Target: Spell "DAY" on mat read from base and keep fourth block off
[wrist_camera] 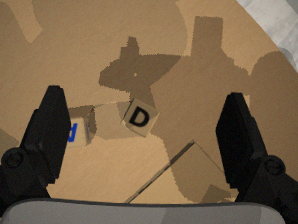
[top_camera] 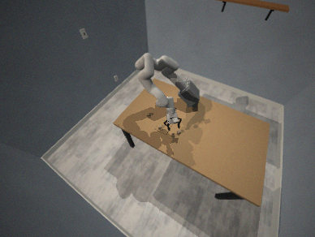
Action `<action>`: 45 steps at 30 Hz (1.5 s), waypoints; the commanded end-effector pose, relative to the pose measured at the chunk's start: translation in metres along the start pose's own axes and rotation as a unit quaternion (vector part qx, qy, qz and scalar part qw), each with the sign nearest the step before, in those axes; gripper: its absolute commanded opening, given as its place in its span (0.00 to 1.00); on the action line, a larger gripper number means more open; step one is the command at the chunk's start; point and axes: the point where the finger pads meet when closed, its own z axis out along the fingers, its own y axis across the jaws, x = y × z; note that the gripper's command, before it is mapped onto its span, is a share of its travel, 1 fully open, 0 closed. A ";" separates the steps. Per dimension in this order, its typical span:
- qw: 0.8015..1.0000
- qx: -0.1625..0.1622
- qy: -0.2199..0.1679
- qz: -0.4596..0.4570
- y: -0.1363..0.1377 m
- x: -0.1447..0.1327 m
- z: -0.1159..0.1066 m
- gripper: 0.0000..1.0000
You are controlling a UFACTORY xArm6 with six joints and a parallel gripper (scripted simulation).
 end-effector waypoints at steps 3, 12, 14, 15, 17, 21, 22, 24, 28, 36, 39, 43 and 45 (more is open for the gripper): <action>1.000 -0.001 0.001 0.000 0.001 0.001 0.000 1.00; 1.000 -0.001 0.001 0.000 0.001 0.001 0.000 1.00; 1.000 -0.001 0.001 0.000 0.001 0.001 0.000 1.00; 1.000 -0.001 0.001 0.000 0.001 0.001 0.000 1.00; 1.000 -0.001 0.001 0.000 0.001 0.001 0.000 1.00; 1.000 -0.001 0.001 0.000 0.001 0.001 0.000 1.00; 1.000 -0.001 0.001 0.000 0.001 0.001 0.000 1.00; 1.000 -0.001 0.001 0.000 0.001 0.001 0.000 1.00; 1.000 -0.001 0.001 0.000 0.001 0.001 0.000 1.00; 1.000 0.002 0.012 0.005 0.037 -0.016 -0.026 1.00; 1.000 0.003 0.013 0.005 0.056 -0.029 -0.043 1.00; 1.000 0.002 0.011 0.004 0.073 -0.045 -0.060 1.00; 1.000 0.001 0.007 0.002 0.086 -0.059 -0.074 1.00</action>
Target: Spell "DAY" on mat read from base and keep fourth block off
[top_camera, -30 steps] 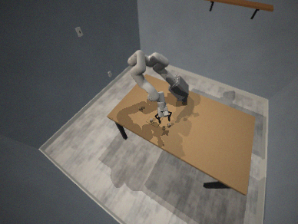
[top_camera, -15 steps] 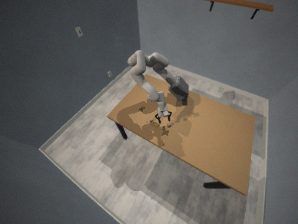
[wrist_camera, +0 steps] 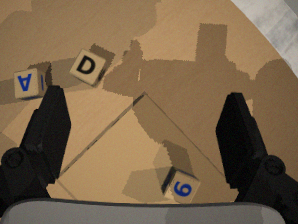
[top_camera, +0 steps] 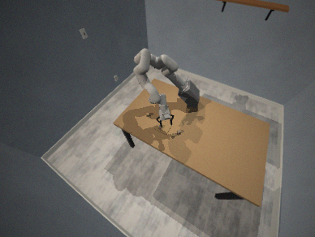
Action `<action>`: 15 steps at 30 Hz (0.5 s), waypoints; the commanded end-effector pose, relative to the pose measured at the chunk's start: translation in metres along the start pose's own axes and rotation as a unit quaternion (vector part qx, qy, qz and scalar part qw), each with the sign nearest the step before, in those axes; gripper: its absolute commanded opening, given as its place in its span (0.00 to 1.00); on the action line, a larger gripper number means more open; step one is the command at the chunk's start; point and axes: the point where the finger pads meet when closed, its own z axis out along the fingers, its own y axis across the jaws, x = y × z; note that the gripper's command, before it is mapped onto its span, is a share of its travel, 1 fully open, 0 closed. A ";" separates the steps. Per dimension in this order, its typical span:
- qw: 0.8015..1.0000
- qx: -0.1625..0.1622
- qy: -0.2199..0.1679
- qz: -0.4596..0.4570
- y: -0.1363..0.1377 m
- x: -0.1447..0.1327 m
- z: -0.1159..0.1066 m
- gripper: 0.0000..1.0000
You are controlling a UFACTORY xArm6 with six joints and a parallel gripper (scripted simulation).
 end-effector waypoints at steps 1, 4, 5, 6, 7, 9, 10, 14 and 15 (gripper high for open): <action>1.000 0.004 0.003 -0.001 0.031 -0.026 -0.036 1.00; 1.000 0.003 -0.002 -0.003 0.040 -0.037 -0.046 1.00; 1.000 0.003 -0.002 -0.003 0.040 -0.037 -0.046 1.00; 1.000 0.003 -0.002 -0.003 0.040 -0.037 -0.046 1.00; 1.000 0.002 -0.004 -0.004 0.044 -0.042 -0.052 1.00; 1.000 0.002 -0.004 -0.004 0.044 -0.042 -0.052 1.00; 1.000 0.002 -0.005 -0.004 0.045 -0.043 -0.052 1.00; 1.000 0.002 -0.005 -0.004 0.045 -0.043 -0.052 1.00; 1.000 0.002 -0.005 -0.004 0.045 -0.043 -0.052 1.00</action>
